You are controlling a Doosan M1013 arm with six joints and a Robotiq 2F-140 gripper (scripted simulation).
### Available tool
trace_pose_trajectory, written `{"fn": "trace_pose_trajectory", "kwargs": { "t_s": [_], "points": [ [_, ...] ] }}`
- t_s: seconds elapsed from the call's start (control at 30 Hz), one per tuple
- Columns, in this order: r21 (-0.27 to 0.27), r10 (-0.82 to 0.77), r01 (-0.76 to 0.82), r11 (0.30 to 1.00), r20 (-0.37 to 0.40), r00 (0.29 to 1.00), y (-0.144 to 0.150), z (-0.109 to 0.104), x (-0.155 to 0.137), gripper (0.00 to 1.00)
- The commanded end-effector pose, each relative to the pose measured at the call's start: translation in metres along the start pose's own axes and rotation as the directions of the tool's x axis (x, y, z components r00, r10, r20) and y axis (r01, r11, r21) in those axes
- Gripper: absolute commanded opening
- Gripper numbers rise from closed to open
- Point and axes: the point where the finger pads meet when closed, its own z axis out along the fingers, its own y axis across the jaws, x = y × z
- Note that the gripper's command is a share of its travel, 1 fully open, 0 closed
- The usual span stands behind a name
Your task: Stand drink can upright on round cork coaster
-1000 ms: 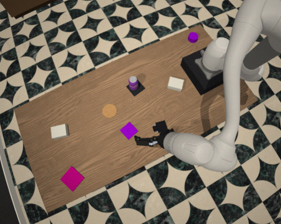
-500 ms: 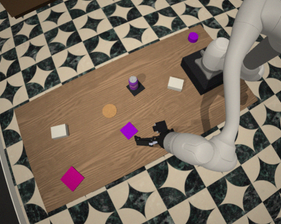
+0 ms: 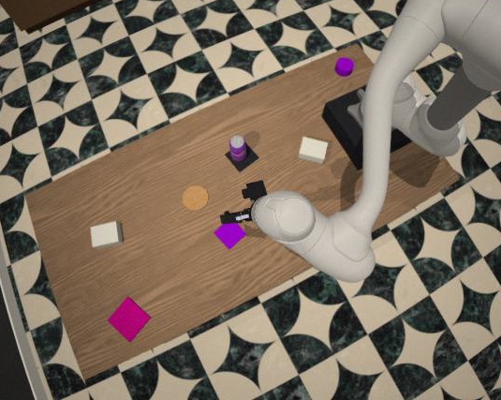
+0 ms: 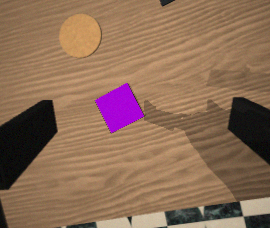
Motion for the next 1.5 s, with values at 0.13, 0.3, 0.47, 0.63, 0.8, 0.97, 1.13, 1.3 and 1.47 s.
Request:
{"fn": "trace_pose_trajectory", "kwargs": {
  "t_s": [0.13,0.3,0.47,0.63,0.8,0.97,1.13,1.3,1.47],
  "points": [
    [-0.163,0.056,-0.023,0.986,0.201,0.978,0.007,0.07,0.088,1.0],
    [-0.183,0.128,-0.075,0.98,0.297,0.946,0.021,0.106,0.136,1.0],
    [-0.182,0.156,-0.1,0.978,0.326,0.932,0.035,0.141,0.184,1.0],
    [-0.182,0.157,-0.101,0.978,0.327,0.932,0.048,0.177,0.232,1.0],
    [-0.182,0.157,-0.101,0.978,0.327,0.932,0.057,0.206,0.271,1.0],
    [-0.182,0.157,-0.101,0.978,0.327,0.932,0.057,0.206,0.271,1.0],
    [-0.183,0.157,-0.1,0.978,0.326,0.932,0.058,0.213,0.269,1.0],
    [-0.185,0.156,-0.1,0.978,0.322,0.934,0.069,0.291,0.24,1.0],
    [-0.185,0.156,-0.1,0.978,0.322,0.934,0.07,0.298,0.238,1.0]
  ]
}}
